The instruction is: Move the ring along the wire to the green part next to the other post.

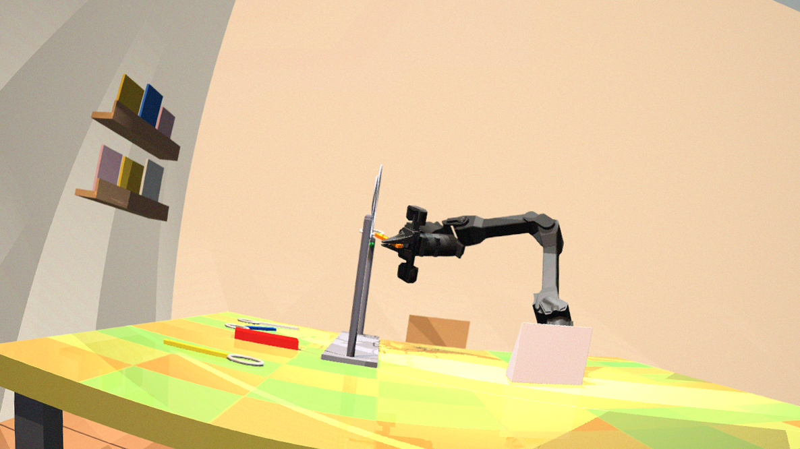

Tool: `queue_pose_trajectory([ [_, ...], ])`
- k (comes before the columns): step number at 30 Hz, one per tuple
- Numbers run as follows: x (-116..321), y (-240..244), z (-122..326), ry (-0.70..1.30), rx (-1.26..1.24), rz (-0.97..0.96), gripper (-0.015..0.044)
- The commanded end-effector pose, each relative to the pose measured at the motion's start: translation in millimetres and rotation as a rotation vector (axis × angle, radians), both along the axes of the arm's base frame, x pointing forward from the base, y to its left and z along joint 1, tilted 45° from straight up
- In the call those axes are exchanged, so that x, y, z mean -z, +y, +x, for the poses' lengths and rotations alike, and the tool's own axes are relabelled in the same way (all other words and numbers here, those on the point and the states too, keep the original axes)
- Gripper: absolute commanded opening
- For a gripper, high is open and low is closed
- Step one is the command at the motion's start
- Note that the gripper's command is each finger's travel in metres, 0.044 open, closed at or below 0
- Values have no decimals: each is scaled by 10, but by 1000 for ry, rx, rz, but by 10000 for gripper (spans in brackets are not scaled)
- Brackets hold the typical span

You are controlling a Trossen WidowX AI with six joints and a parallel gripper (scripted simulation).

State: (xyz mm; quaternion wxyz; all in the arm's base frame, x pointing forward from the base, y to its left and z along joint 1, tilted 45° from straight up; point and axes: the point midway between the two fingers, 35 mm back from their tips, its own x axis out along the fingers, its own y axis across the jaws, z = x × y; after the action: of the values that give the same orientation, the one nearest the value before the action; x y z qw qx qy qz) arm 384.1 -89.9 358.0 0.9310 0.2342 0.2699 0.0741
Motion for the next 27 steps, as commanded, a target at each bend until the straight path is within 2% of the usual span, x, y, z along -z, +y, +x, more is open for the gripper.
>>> queue_pose_trajectory([
  [1,-89,141,-14,0,4,105,-150],
  [14,-395,470,-7,10,20,408,-150],
  [27,-668,664,45,-6,60,621,-150],
])
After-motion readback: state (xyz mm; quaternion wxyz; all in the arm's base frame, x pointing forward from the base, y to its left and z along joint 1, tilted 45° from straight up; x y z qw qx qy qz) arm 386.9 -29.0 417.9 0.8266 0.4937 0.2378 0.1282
